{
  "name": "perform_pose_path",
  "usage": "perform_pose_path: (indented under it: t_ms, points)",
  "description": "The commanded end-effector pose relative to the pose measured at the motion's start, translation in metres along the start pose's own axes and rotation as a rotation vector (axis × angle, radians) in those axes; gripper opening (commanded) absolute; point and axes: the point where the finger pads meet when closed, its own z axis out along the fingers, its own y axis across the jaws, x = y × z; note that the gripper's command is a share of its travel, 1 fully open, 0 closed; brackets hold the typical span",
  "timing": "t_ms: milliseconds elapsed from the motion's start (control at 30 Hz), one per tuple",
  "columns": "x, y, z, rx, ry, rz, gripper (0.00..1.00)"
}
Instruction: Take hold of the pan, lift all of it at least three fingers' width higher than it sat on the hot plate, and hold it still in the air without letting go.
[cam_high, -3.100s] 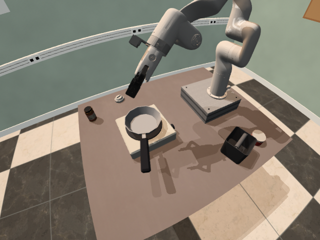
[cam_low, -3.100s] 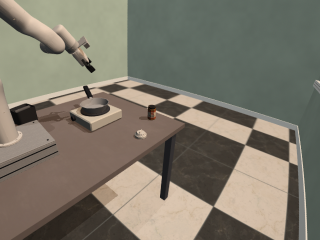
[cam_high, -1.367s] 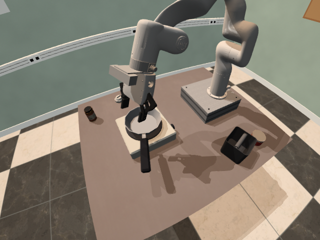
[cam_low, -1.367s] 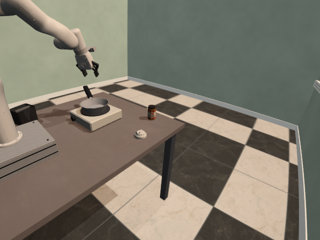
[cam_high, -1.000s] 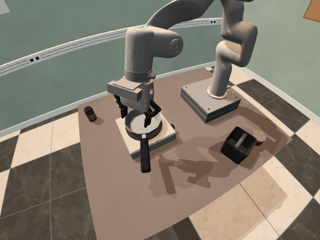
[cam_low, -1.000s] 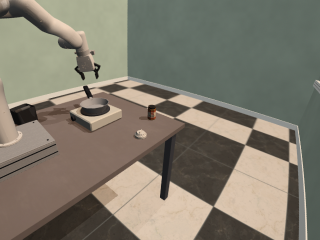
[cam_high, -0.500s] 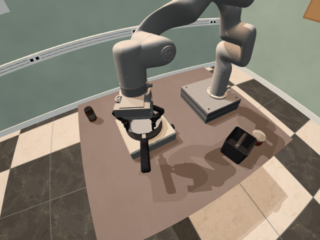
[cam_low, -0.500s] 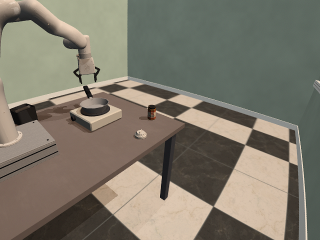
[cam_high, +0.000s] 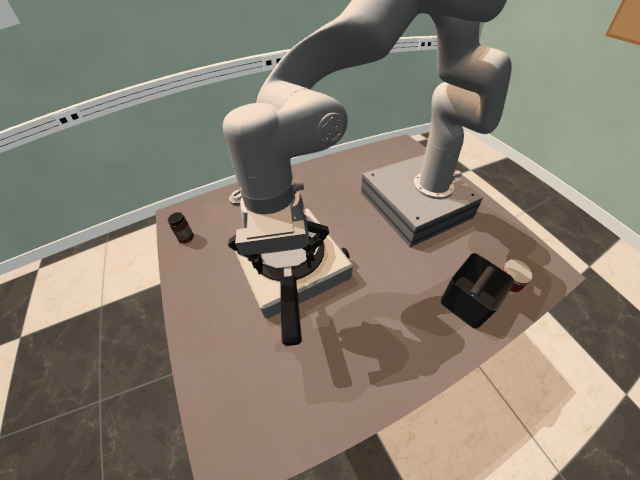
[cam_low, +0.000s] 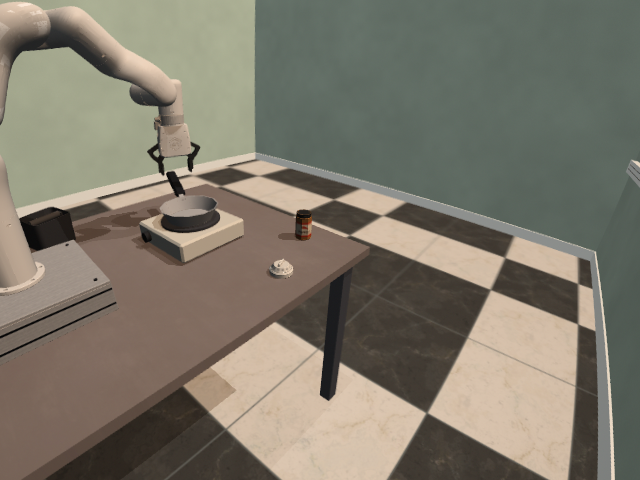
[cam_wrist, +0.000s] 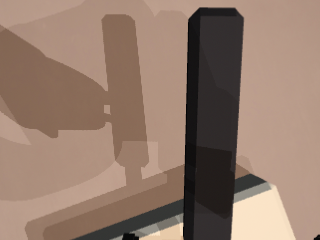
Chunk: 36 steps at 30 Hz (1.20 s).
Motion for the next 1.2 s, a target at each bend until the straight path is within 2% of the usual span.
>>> perform_pose_path:
  t_ms: [0,133,600,633,1167]
  points:
    - [0.000,0.001,0.040,0.000,0.000,0.000,1.00]
    - [0.000,0.001,0.074,-0.001,0.000,0.000,1.00]
    - [-0.001,0.001,0.075,-0.001,0.000,0.000,1.00]
    - [-0.001,0.001,0.075,-0.001,0.000,0.000,0.00]
    - [-0.001,0.001,0.075,-0.001,0.000,0.000,0.00]
